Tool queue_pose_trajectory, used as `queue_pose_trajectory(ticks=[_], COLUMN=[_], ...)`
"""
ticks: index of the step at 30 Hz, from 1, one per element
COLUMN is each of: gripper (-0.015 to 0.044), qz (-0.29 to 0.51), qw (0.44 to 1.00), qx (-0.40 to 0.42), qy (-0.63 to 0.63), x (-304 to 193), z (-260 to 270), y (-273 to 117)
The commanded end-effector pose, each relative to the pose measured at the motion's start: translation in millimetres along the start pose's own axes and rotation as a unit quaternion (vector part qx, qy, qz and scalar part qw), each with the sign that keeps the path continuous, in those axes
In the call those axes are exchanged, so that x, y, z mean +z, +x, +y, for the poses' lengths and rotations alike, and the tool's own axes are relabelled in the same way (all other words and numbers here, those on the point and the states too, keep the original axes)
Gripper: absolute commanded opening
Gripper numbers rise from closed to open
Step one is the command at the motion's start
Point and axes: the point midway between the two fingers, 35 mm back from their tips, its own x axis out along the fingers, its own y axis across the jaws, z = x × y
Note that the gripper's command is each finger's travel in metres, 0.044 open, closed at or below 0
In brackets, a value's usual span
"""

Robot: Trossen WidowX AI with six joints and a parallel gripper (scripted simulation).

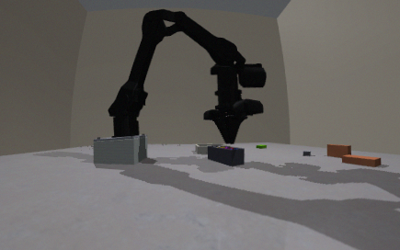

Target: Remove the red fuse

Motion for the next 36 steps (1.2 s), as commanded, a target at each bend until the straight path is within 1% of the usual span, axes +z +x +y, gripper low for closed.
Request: queue_pose_trajectory(ticks=[1, 35, 36], gripper=[0.0073, 0.0073, 0.0067], qz=[0.003, 0.003, 0.003], qw=[1.000, 1.000, 1.000], qx=[0.004, 0.004, 0.002], qy=[0.002, 0.002, 0.001], x=[-2.0, -2.2, -1.8], z=[2.5, 2.7, 1.9], y=[6.9, 17.6, 16.5])
